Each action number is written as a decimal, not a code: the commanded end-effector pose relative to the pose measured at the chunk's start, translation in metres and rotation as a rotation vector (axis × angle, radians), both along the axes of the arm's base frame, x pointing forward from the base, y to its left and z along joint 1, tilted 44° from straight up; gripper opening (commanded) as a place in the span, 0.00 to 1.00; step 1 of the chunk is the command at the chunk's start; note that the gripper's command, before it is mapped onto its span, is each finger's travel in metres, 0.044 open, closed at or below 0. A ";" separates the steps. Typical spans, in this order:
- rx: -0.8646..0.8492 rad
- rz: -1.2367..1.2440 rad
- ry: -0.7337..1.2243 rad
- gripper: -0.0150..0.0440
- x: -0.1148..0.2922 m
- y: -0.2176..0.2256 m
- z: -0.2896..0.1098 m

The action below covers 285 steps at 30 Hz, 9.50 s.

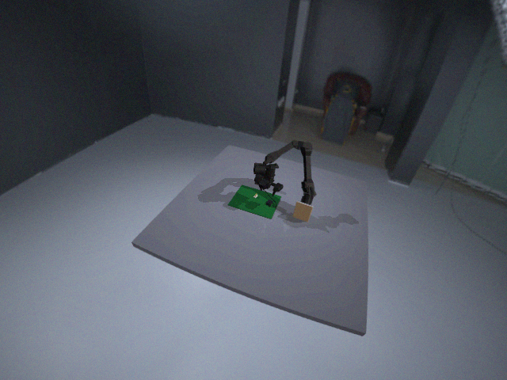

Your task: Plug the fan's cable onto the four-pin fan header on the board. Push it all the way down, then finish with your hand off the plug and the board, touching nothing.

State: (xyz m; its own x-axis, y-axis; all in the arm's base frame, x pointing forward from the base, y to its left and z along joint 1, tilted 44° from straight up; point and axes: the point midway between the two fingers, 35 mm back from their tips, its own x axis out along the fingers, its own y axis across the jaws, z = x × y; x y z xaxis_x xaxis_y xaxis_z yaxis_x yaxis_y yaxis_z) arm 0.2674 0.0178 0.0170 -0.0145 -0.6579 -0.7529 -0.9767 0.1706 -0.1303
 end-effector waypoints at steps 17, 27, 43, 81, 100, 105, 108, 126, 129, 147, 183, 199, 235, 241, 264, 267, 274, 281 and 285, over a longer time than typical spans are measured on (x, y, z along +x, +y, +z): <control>0.000 0.000 0.000 1.00 0.000 0.000 0.000; -0.283 0.044 0.085 0.61 -0.025 0.029 0.008; -0.284 0.044 0.084 0.61 -0.025 -0.015 -0.038; -0.281 0.037 0.081 0.48 -0.024 -0.043 -0.067; -0.276 0.040 0.081 0.25 -0.022 -0.029 -0.055; -0.275 0.042 0.082 0.25 -0.020 -0.018 -0.045; -0.274 0.043 0.082 0.25 -0.020 -0.011 -0.039; -0.281 0.044 0.085 0.25 -0.024 0.026 0.004; -0.283 0.044 0.085 0.25 -0.025 0.029 0.008; -0.173 -0.209 -0.186 0.25 0.016 0.040 -0.001; 0.071 -0.556 -0.464 0.25 0.066 0.040 -0.026; 0.207 -0.587 -0.457 0.25 0.066 0.036 -0.045; 0.521 -0.578 -0.491 0.25 0.069 0.028 -0.071; 0.572 -0.566 -0.504 0.25 0.069 0.027 -0.074; 0.758 -0.490 -0.571 0.25 0.071 0.022 -0.075; 0.780 -0.477 -0.581 0.25 0.071 0.022 -0.075; 0.832 -0.443 -0.608 0.25 0.071 0.020 -0.073; 0.880 -0.405 -0.637 0.25 0.070 0.019 -0.070; 0.906 -0.382 -0.654 0.25 0.069 0.018 -0.068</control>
